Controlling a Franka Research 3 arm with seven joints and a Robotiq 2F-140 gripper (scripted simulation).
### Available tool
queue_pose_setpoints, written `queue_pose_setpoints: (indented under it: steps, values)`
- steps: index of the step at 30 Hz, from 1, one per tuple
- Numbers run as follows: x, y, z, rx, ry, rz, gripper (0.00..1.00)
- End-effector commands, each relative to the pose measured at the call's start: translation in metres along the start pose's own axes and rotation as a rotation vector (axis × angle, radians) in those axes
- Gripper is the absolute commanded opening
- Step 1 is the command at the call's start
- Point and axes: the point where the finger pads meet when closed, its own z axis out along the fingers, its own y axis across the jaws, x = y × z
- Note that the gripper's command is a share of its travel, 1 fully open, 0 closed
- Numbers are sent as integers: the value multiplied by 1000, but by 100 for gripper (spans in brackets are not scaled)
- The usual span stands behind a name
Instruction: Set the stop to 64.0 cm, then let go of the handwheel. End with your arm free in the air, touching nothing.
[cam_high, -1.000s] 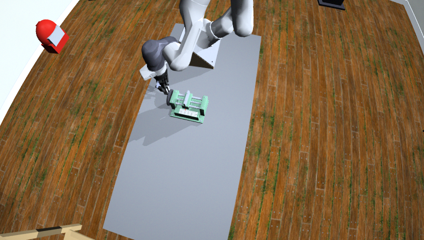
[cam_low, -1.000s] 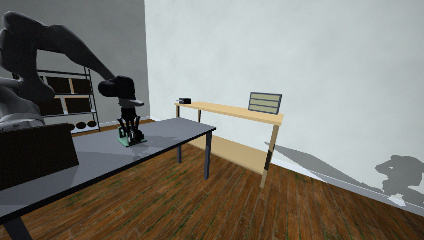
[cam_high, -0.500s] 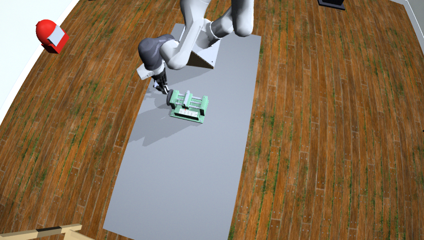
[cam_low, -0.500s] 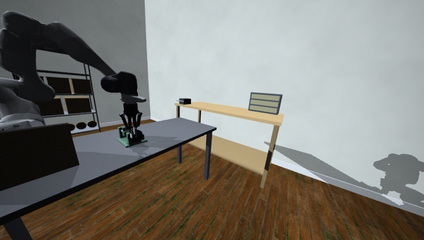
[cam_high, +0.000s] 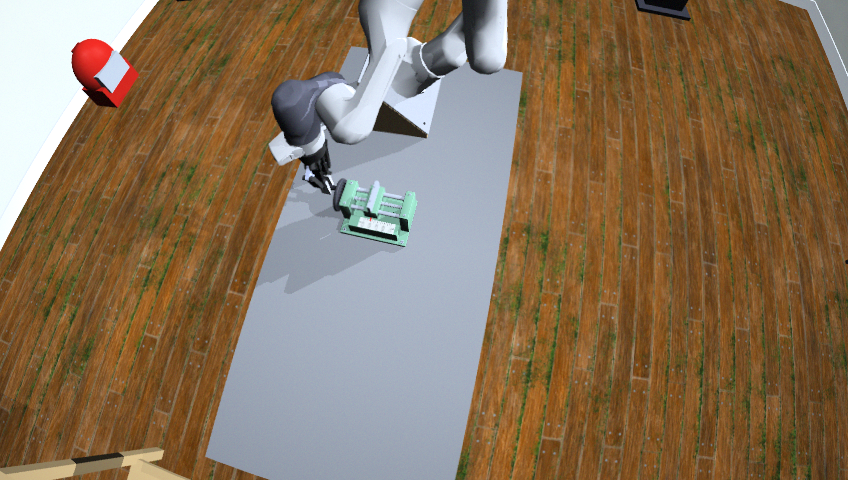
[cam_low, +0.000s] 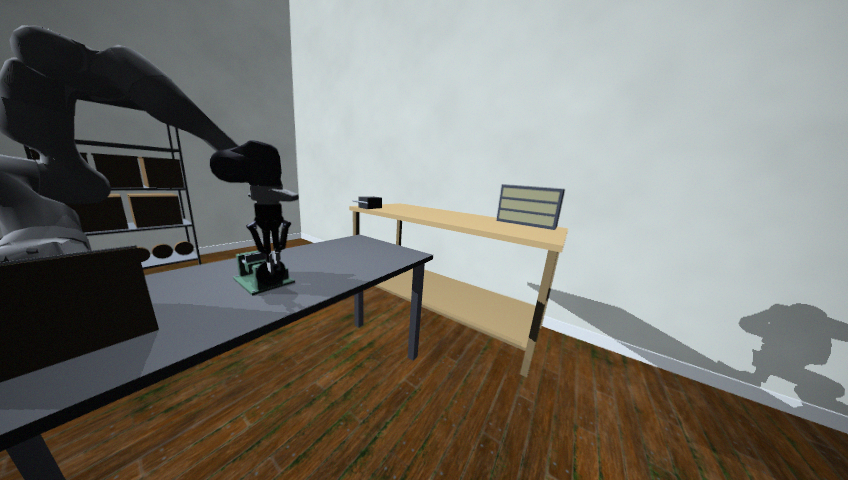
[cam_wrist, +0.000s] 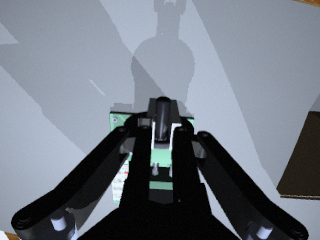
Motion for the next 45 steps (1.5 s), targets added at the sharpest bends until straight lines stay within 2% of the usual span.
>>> queue_pose_setpoints:
  steps: [1, 21, 45]
  values:
    - [1, -7, 1, 5, 3, 6, 4]
    - [1, -27, 11, 5, 3, 6, 4]
    - [1, -36, 28, 5, 3, 6, 4]
